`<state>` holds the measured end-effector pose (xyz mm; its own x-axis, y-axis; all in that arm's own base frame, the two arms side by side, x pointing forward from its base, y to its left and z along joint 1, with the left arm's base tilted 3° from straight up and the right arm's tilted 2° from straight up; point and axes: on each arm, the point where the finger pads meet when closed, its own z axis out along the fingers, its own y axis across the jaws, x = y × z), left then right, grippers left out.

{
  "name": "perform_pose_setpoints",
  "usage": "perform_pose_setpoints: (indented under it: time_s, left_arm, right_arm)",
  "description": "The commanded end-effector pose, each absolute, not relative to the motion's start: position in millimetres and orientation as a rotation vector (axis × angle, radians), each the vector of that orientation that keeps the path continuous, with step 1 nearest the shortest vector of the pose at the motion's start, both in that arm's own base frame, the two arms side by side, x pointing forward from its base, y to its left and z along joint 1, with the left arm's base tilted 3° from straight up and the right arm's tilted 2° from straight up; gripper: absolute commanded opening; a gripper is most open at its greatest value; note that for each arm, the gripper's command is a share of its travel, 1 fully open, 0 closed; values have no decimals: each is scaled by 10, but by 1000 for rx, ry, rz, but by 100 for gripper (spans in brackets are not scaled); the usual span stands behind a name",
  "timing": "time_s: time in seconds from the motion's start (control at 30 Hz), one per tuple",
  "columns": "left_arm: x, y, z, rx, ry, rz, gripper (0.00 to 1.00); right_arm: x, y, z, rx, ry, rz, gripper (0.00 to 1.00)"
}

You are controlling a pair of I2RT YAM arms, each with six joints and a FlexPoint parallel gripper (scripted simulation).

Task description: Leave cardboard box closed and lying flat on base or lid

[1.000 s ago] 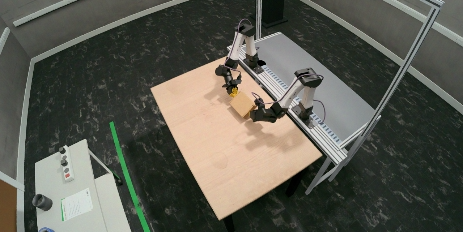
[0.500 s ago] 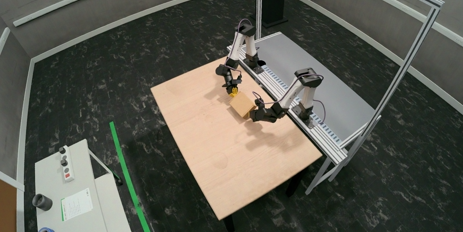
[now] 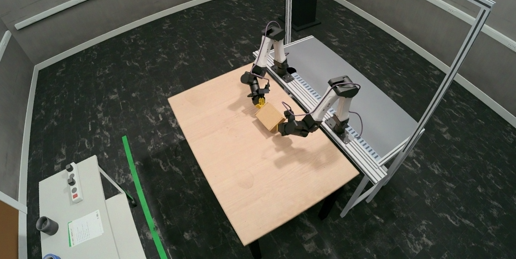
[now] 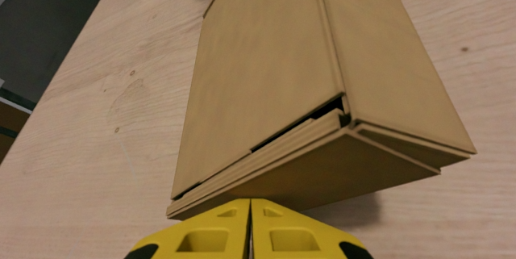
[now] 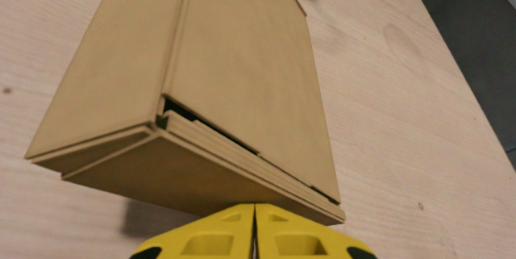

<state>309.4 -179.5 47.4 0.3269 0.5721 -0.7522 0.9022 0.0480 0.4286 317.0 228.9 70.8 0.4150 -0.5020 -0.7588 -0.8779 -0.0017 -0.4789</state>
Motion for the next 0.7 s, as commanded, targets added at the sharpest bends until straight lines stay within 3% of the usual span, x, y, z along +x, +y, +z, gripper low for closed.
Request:
perform_pose_setpoints:
  time_s: [0.0,0.67]
  left_arm:
    - [3083,-1919,643,1647,1253,-411,0]
    - [3103,-1922,660,1647,1242,-399,0]
  right_arm:
    - [3112,2390,875,-1657,1129,448,0]
    - [3105,2387,847,-1658,1130,446,0]
